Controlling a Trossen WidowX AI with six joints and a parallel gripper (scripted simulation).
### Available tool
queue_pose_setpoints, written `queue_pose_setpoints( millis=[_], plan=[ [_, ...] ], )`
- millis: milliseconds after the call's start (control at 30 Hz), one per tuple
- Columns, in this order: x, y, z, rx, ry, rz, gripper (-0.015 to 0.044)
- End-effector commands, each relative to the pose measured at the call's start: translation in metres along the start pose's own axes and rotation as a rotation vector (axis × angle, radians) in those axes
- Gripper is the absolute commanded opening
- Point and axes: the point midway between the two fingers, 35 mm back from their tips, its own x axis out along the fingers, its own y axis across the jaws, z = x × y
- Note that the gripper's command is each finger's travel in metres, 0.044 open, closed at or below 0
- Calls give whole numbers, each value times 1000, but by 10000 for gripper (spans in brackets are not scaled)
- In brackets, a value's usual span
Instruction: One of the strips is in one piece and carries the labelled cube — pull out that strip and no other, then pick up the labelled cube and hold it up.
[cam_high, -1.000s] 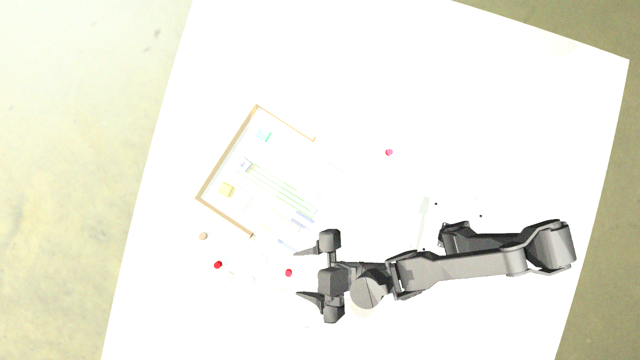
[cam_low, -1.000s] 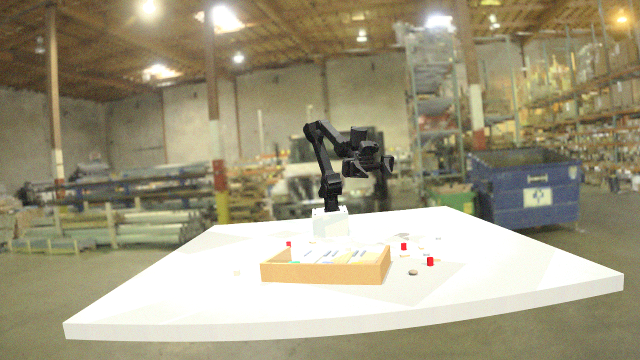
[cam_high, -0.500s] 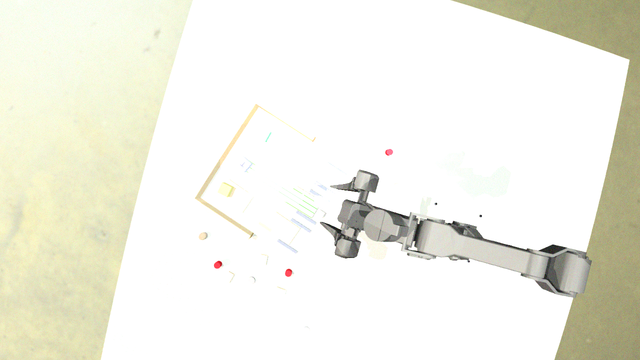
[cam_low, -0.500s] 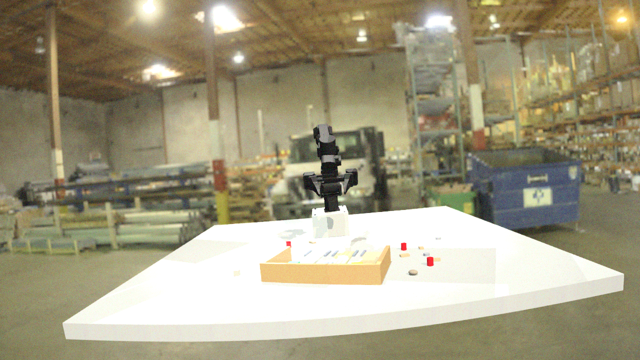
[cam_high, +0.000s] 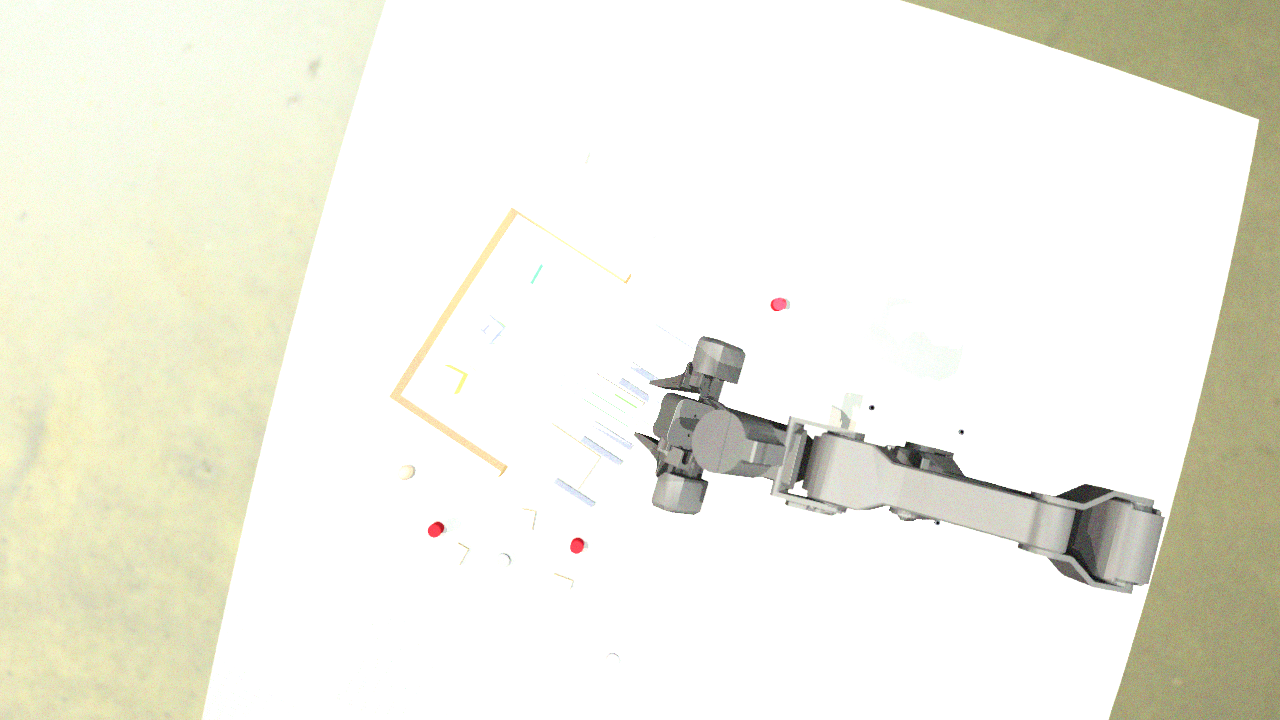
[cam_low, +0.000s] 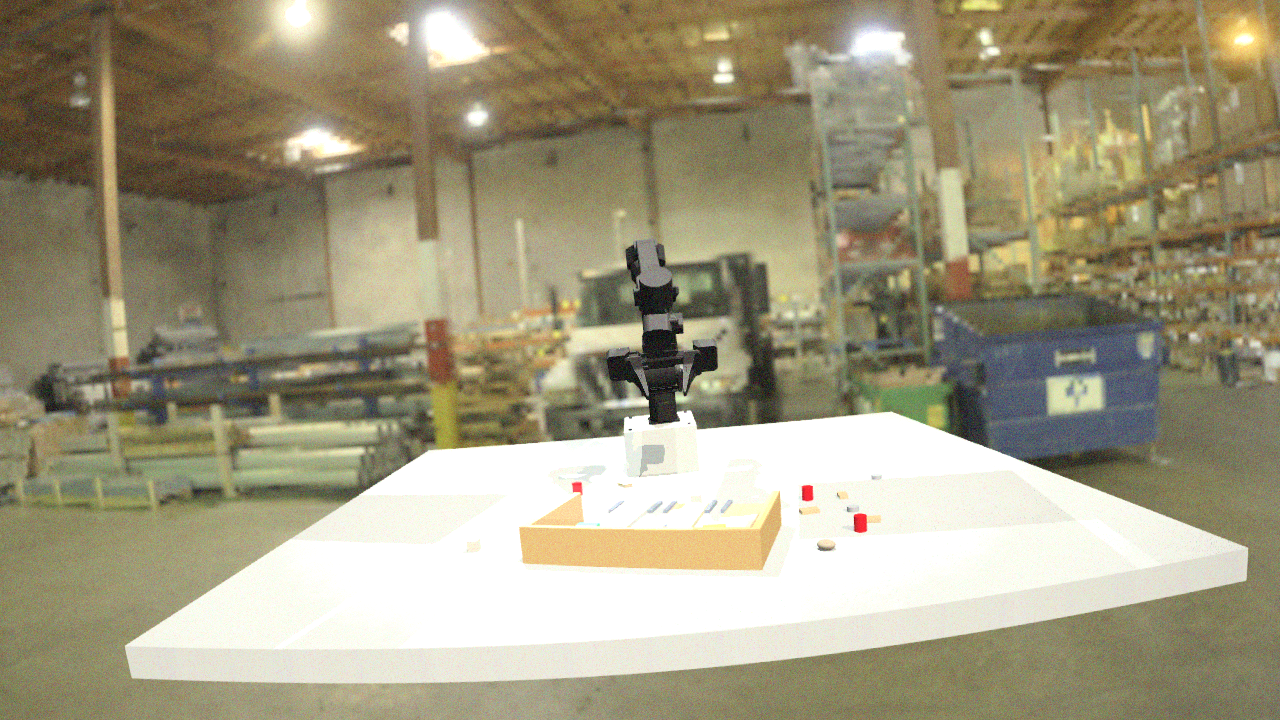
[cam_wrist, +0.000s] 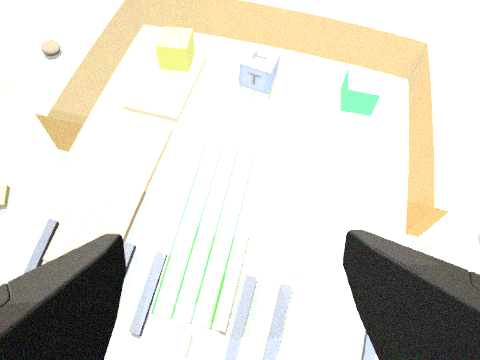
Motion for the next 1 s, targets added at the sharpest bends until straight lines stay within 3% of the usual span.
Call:
queue_pose_setpoints(
  millis=[0,233,533,967],
  plan=[
    [20,6,2,32,148,13,190],
    [63,16,-9,140,447,-9,6],
    [108,18,-27,239,773,-119,0],
    [119,18,-35,243,794,-129,0]
  ],
)
